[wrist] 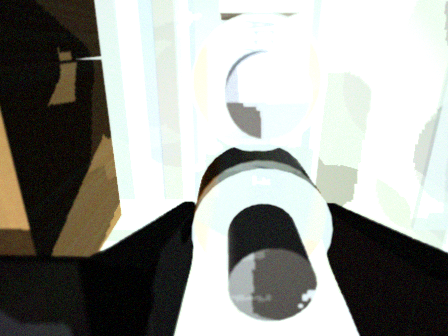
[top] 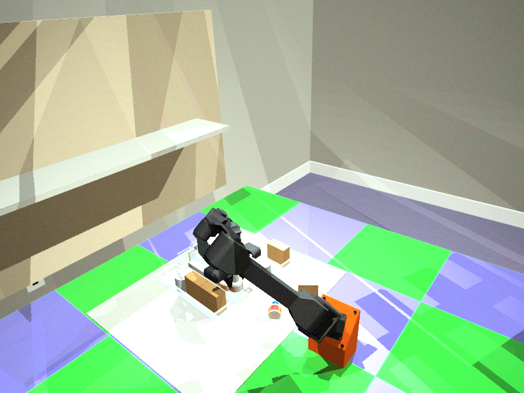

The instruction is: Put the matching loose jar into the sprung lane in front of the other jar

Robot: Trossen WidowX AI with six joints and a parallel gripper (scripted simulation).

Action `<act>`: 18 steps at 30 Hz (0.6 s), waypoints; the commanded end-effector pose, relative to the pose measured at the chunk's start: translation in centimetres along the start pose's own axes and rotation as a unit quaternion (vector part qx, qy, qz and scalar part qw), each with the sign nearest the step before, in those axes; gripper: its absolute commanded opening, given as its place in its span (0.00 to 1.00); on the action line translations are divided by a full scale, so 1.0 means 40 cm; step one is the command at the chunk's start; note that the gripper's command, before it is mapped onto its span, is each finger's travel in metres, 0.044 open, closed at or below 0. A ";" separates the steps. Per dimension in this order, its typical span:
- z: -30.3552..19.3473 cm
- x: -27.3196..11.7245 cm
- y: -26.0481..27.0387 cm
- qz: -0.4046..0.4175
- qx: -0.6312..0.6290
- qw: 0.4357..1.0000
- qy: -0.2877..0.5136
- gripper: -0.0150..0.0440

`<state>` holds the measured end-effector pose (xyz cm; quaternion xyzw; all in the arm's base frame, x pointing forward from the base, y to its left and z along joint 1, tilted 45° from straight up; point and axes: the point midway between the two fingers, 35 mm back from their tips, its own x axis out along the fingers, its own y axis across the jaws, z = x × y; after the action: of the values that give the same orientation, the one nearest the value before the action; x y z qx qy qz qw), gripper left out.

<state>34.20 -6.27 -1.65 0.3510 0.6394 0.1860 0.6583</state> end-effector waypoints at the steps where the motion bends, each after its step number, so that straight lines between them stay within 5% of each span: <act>1: 0.013 0.002 0.002 0.002 -0.005 1.000 -0.009 0.25; 18: 0.012 0.014 0.003 0.003 -0.005 1.000 -0.009 0.25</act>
<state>34.20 -6.00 -2.00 0.3524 0.6392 0.1844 0.6582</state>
